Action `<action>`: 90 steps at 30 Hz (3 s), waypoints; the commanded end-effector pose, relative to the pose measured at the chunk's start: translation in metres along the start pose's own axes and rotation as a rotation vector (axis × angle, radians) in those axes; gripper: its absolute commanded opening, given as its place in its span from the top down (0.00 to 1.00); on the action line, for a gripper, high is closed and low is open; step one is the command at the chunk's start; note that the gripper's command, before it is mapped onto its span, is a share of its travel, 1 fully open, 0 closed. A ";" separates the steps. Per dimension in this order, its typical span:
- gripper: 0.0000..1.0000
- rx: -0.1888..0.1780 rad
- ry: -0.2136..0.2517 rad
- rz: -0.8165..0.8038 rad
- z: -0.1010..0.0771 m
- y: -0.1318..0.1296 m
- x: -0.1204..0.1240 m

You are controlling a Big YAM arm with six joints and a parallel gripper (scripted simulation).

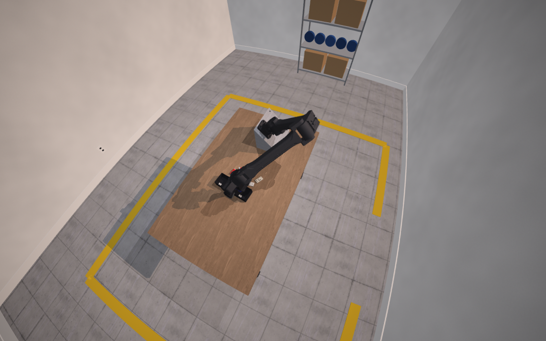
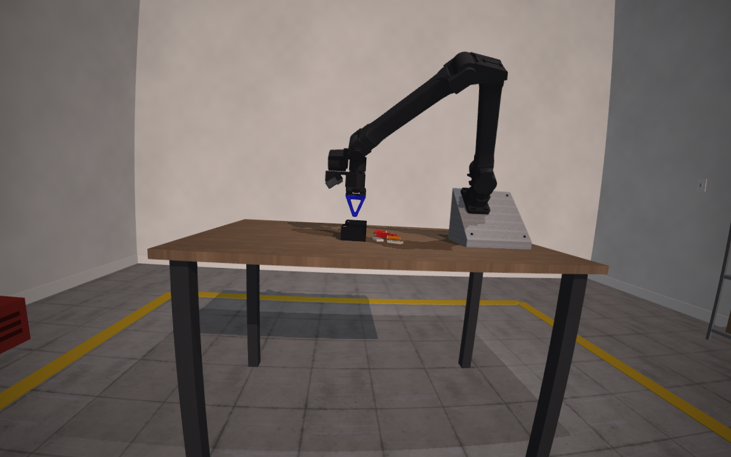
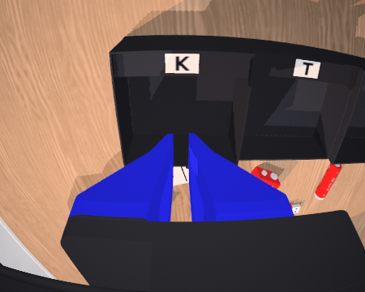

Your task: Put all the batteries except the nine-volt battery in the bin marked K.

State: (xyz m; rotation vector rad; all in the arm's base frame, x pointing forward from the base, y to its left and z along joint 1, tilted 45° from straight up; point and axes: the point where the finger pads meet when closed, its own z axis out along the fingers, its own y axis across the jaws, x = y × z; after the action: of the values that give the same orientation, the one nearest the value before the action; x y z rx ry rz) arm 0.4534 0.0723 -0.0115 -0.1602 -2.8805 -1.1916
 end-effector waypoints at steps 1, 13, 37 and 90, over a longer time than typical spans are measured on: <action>0.92 -0.002 -0.022 -0.004 -0.007 0.006 -0.001; 0.92 -0.004 -0.004 -0.002 0.031 0.005 0.002; 0.92 -0.004 -0.022 -0.004 0.052 0.003 -0.007; 0.92 -0.006 -0.052 -0.017 0.020 0.004 -0.018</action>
State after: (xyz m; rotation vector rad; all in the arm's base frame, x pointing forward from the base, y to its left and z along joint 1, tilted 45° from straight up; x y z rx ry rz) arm 0.4479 0.1070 -0.0459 -0.1768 -2.8650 -1.1856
